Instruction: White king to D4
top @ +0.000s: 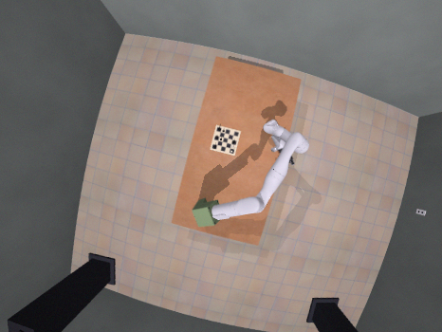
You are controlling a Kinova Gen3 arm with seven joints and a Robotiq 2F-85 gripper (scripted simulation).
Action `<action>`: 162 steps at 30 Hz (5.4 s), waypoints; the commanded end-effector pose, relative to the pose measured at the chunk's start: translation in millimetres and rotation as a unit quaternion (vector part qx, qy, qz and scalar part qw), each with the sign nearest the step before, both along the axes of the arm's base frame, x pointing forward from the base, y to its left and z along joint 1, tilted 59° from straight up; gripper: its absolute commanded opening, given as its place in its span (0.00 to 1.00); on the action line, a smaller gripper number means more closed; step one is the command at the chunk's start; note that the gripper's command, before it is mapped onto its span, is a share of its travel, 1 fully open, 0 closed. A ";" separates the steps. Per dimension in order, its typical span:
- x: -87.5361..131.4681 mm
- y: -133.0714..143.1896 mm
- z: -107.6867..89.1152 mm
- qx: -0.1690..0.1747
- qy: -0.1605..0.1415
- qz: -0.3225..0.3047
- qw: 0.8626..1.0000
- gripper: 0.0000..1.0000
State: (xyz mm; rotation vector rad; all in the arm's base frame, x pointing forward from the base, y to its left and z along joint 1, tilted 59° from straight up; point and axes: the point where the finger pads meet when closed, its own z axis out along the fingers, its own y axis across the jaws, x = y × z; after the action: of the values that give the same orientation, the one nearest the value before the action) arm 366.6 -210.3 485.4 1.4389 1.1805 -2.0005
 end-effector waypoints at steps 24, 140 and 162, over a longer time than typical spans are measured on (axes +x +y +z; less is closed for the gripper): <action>1.6 1.3 -1.6 0.008 -0.005 0.004 1.000 1.00; 183.9 96.6 -233.2 0.696 -0.383 0.335 0.507 1.00; 183.7 96.9 -233.0 0.696 -0.383 0.335 0.507 1.00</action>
State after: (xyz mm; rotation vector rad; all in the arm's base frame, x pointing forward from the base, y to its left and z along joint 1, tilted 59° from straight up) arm 550.4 -114.2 251.4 1.5446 2.3260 0.5637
